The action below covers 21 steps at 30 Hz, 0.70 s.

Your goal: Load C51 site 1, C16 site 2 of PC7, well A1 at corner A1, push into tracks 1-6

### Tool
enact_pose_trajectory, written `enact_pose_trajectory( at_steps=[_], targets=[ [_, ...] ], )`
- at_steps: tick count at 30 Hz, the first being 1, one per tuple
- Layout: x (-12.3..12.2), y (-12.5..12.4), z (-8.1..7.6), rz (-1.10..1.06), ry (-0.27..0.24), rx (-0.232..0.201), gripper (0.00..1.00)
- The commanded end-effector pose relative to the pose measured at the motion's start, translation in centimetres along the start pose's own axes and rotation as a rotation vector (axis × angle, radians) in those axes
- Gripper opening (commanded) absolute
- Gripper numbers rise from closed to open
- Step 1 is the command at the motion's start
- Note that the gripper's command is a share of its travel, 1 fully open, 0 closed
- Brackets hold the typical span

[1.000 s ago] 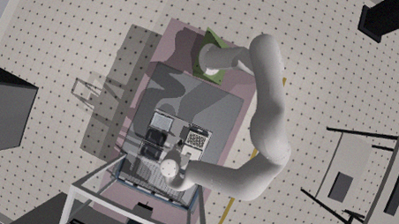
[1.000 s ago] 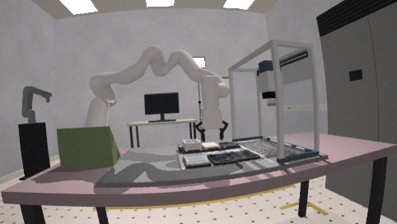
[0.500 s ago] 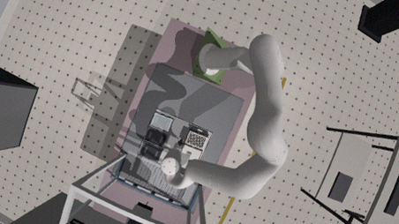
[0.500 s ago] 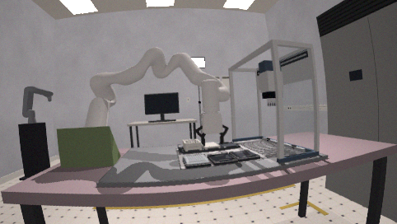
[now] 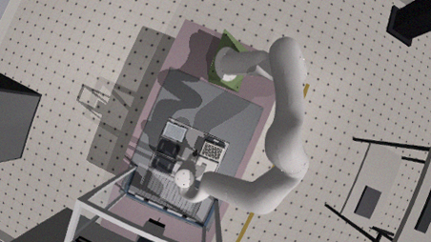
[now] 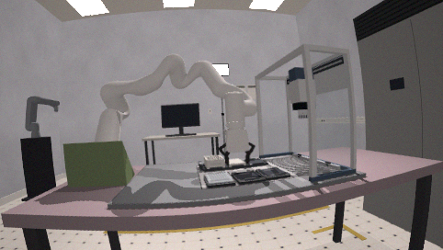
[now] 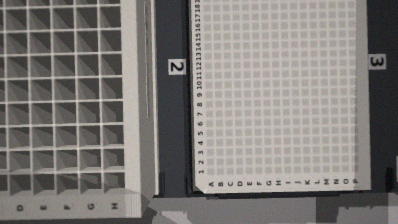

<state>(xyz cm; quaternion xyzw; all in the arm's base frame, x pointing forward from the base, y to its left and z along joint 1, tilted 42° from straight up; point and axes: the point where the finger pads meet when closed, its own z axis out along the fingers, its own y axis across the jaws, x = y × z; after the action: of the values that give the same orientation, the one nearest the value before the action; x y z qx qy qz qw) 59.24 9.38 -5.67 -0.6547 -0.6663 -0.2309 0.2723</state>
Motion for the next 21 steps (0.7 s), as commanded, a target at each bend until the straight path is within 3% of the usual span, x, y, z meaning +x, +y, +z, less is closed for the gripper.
enact_pose_trajectory(
  at_steps=[1,21],
  targets=[
    [0.0,0.1,-0.1,-0.001,0.0,-0.002,1.0],
    [0.0,0.1,1.0,-0.001,0.0,-0.002,1.0]
  ],
)
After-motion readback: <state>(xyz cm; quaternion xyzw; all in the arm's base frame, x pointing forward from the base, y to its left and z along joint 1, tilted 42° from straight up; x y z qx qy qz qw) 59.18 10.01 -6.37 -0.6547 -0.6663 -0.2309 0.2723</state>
